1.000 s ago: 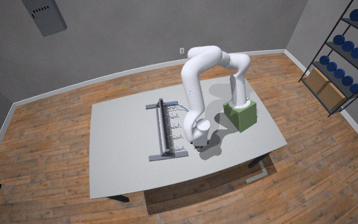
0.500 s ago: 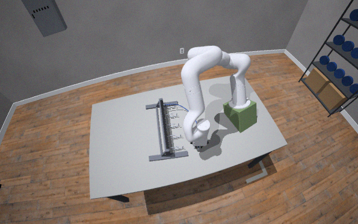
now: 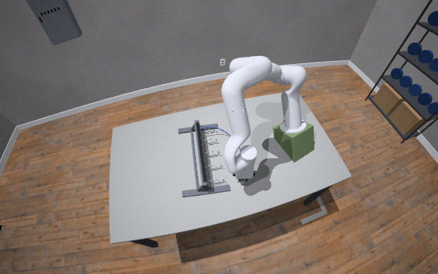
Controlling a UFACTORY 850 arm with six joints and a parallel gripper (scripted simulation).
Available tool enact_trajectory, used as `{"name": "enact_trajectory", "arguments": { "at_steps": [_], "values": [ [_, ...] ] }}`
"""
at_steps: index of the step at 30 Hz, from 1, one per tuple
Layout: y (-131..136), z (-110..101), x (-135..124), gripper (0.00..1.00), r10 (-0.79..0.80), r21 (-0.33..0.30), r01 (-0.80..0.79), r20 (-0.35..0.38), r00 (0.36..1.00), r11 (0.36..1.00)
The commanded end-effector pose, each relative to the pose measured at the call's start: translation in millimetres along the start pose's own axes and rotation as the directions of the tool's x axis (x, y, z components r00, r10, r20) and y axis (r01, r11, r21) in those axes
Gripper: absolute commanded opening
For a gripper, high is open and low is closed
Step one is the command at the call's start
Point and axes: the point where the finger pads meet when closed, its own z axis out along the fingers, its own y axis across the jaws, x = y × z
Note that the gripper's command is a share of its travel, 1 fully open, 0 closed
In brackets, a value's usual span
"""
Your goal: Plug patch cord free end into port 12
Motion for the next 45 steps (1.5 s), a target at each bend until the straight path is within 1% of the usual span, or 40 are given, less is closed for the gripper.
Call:
{"name": "enact_trajectory", "arguments": {
  "at_steps": [1, 45],
  "values": [
    [-0.7, -0.7, -0.7, 0.39, 0.000, 0.001, 0.000, 0.001, 1.000, 1.000],
    [-0.7, 8.4, -0.7, 0.39, 0.000, 0.001, 0.000, 0.001, 1.000, 1.000]
  ]
}}
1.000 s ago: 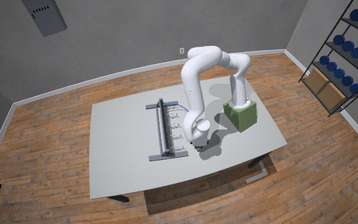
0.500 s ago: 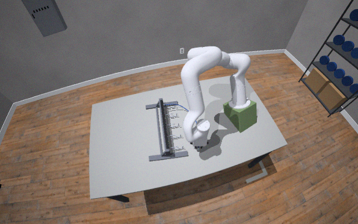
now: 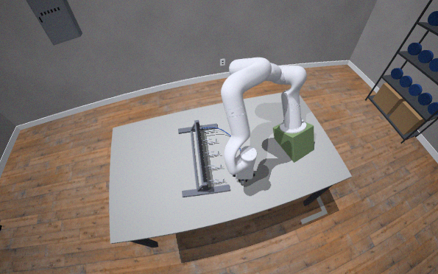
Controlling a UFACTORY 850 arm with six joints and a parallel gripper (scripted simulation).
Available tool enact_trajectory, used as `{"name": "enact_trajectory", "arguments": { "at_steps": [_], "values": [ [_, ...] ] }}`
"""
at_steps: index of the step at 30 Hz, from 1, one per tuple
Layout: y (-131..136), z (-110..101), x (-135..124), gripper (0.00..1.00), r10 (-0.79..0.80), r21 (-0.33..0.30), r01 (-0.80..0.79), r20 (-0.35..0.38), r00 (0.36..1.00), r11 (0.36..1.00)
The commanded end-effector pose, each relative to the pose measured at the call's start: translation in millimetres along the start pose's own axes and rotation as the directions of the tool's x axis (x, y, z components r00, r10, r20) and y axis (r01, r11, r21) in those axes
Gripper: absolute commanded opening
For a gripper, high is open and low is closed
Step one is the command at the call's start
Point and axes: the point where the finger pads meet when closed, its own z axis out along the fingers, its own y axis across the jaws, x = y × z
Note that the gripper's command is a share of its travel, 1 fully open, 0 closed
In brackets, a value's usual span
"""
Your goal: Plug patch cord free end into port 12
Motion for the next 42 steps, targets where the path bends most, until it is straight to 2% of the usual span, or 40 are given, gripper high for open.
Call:
{"name": "enact_trajectory", "arguments": {
  "at_steps": [1, 33, 34, 42],
  "values": [
    [-0.7, 0.4, -0.7, 0.39, 0.000, 0.001, 0.000, 0.001, 1.000, 1.000],
    [-0.7, 2.6, -0.7, 0.39, 0.000, 0.001, 0.000, 0.001, 1.000, 1.000],
    [-0.7, 2.6, -0.7, 0.00, 0.000, 0.001, 0.000, 0.001, 1.000, 1.000],
    [-0.7, 2.6, -0.7, 0.00, 0.000, 0.001, 0.000, 0.001, 1.000, 1.000]
  ]
}}
